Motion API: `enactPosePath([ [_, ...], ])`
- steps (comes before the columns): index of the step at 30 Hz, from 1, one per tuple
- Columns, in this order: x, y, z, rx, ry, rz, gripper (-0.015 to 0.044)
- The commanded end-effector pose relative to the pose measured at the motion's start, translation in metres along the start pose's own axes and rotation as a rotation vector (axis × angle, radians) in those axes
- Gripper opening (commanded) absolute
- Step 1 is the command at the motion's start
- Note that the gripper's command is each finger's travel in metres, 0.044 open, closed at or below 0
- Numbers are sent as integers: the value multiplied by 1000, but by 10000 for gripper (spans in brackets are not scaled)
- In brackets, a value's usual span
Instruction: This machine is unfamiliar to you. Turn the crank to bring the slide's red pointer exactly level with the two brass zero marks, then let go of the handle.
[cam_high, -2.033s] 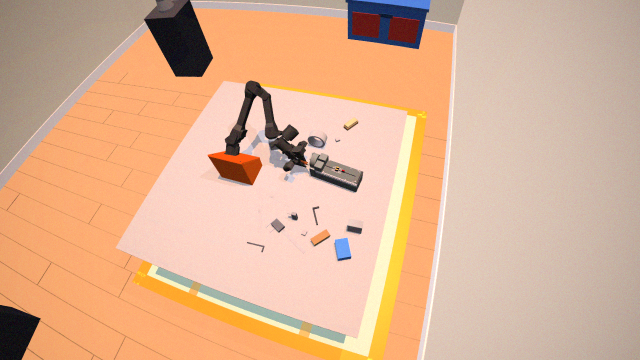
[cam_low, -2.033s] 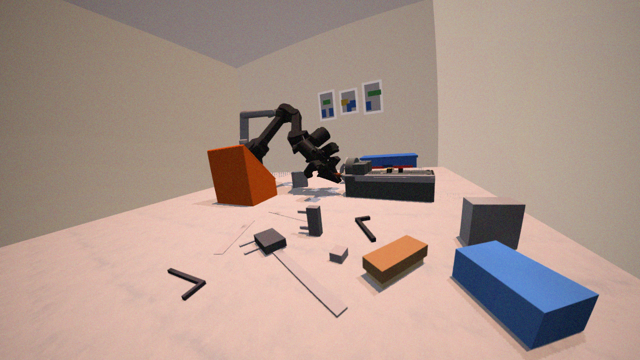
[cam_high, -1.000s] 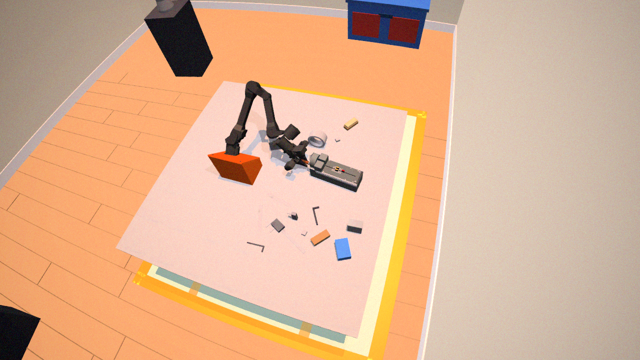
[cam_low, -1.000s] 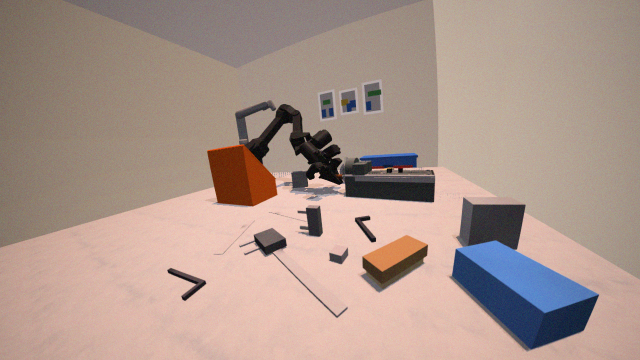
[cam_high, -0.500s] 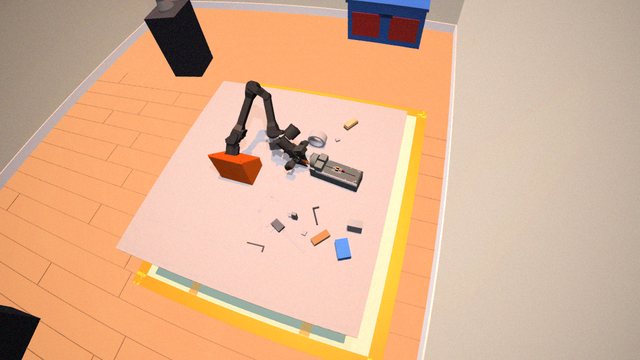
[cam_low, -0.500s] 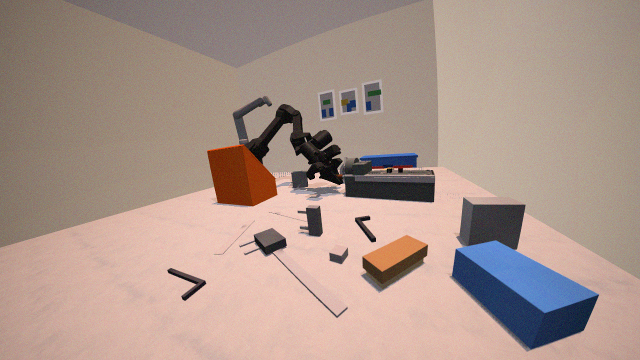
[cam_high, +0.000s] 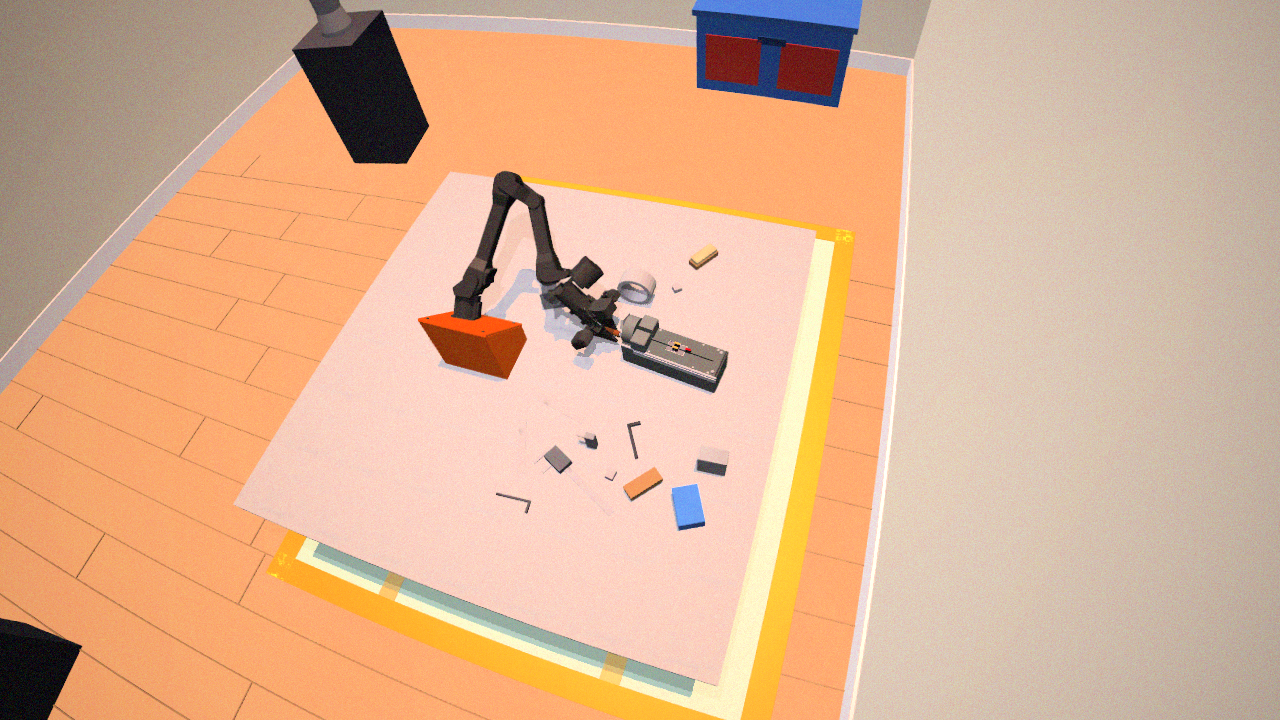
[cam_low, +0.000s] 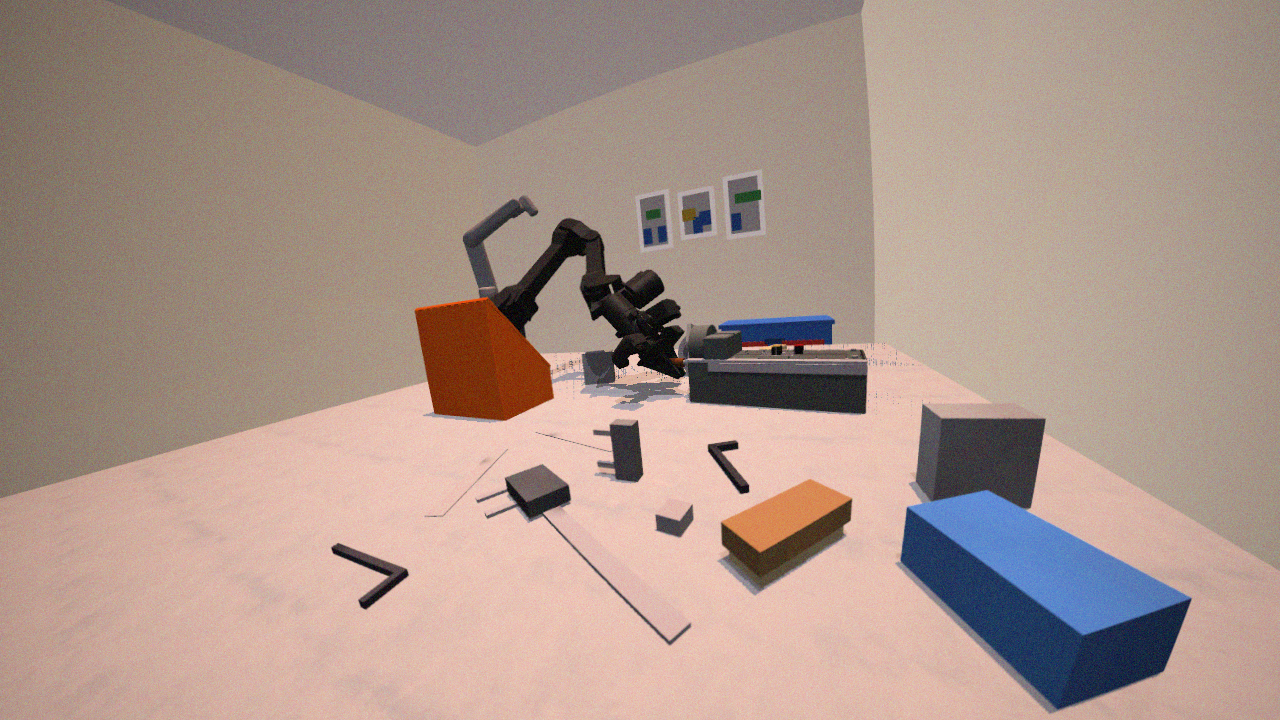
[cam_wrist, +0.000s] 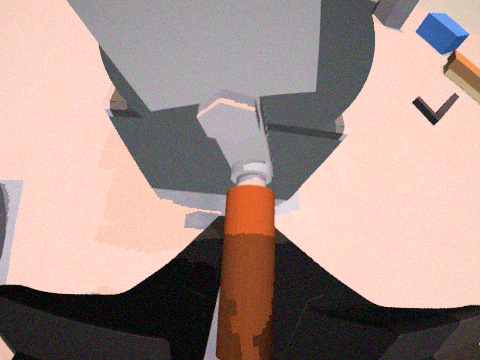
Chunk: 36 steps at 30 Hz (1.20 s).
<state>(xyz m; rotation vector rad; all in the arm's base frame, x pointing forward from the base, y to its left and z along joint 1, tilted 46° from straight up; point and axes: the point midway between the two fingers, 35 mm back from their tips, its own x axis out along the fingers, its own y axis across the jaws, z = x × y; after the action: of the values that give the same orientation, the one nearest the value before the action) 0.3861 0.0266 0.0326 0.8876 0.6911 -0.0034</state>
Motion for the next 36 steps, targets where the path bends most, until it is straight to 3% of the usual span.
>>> enactPosePath([
  [1, 2, 9, -2, -10, 8, 21, 0],
  [36, 2, 12, -2, -10, 8, 21, 0],
])
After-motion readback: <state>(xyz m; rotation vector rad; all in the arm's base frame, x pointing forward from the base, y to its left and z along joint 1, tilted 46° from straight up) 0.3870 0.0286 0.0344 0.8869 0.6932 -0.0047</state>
